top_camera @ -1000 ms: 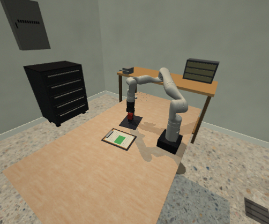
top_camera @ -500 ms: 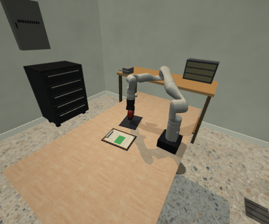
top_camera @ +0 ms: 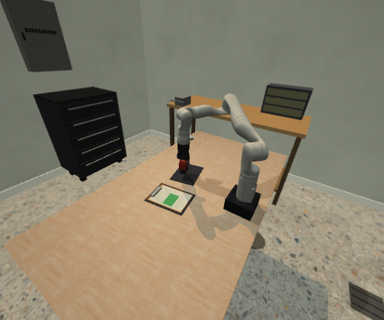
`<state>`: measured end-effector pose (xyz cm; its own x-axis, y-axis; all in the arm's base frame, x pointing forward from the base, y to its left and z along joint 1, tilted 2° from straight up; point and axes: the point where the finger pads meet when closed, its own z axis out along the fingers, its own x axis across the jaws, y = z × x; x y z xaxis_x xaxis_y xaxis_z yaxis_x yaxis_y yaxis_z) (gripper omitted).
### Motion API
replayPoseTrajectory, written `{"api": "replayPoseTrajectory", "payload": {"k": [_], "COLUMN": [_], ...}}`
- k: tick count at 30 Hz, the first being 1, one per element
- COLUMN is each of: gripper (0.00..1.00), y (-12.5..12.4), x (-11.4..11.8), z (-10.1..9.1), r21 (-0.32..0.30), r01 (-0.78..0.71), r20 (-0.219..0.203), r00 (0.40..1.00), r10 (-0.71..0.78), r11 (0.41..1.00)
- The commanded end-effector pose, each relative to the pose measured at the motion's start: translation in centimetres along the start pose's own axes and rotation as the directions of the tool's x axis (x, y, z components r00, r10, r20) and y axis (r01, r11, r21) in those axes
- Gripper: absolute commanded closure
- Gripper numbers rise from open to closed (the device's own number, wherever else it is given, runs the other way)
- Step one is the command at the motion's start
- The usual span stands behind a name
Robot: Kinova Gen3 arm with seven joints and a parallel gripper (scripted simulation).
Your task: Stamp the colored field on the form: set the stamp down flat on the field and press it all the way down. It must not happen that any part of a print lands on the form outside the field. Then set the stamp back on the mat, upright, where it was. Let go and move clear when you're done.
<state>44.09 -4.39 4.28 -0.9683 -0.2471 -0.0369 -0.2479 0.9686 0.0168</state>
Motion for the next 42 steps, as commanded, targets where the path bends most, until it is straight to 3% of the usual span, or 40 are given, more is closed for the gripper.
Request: {"api": "replayPoseTrajectory", "payload": {"k": [1,12,14,23,29,42], "gripper": [0.42,0.42,0.42,0.42,0.42,0.42], "y": [3.3,15.9,15.9,23.3,25.1,25.3], "x": [-0.6,-0.5,-0.5,1.4,2.1,2.2], "z": [-0.3,-0.5,-0.5,-0.7,-0.8,-0.8], "r21": [0.001,-0.001,-0.001,-0.004,-0.004,-0.004], "r01": [0.003,-0.057,-0.057,-0.098,-0.108,-0.109], "r20": [-0.001,0.001,0.001,0.001,0.001,0.001], "r00": [1.000,0.998,0.998,0.995,0.994,0.994], "r10": [-0.003,0.057,0.057,0.098,0.108,0.109], "r11": [1.000,0.998,0.998,0.995,0.994,0.994]}}
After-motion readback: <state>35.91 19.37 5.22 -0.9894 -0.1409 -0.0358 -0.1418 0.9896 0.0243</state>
